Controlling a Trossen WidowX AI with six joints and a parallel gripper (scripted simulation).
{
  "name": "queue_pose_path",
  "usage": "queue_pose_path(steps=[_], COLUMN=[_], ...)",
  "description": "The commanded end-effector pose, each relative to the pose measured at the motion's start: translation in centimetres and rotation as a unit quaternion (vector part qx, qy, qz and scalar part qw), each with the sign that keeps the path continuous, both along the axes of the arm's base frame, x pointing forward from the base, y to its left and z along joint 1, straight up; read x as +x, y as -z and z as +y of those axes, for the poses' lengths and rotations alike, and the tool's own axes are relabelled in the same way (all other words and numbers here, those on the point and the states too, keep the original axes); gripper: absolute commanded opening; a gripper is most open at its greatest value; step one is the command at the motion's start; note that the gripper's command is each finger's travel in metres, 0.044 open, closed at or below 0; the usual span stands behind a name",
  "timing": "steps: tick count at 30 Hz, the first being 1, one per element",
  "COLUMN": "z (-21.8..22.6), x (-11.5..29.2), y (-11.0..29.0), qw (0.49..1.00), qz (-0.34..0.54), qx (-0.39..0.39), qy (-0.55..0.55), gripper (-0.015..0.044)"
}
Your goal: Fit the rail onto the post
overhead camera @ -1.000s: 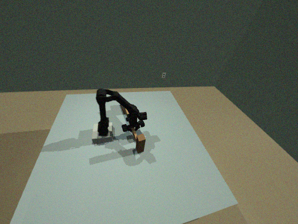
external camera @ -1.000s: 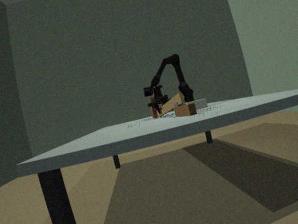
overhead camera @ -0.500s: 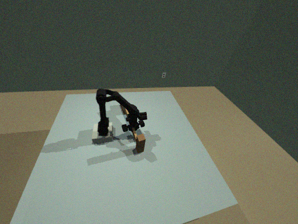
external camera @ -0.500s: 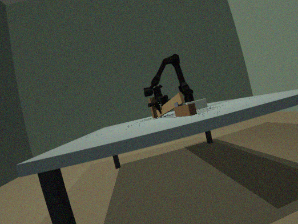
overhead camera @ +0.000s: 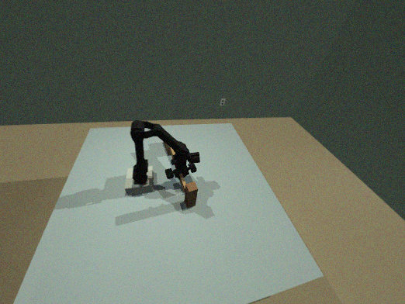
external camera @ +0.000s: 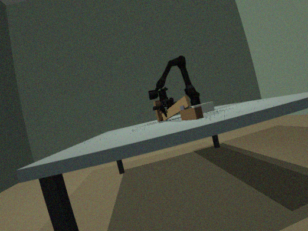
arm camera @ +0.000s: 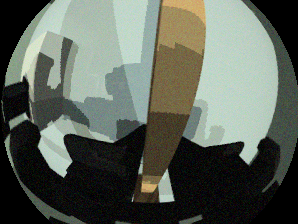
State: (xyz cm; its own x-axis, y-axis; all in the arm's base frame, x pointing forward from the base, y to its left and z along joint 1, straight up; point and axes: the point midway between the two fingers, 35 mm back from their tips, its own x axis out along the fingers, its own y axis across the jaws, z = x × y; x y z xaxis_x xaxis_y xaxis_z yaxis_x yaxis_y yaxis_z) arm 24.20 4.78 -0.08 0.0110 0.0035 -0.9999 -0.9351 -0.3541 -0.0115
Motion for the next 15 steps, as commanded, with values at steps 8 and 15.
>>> queue_pose_path(steps=[8,15], z=[0.12,0.15], x=[0.19,0.27], y=[-0.74,-1.1], qw=[1.0,1.0], qz=[-0.002,-0.002], qx=[0.003,0.003], qy=[-0.002,-0.002], gripper=[0.0,0.0])
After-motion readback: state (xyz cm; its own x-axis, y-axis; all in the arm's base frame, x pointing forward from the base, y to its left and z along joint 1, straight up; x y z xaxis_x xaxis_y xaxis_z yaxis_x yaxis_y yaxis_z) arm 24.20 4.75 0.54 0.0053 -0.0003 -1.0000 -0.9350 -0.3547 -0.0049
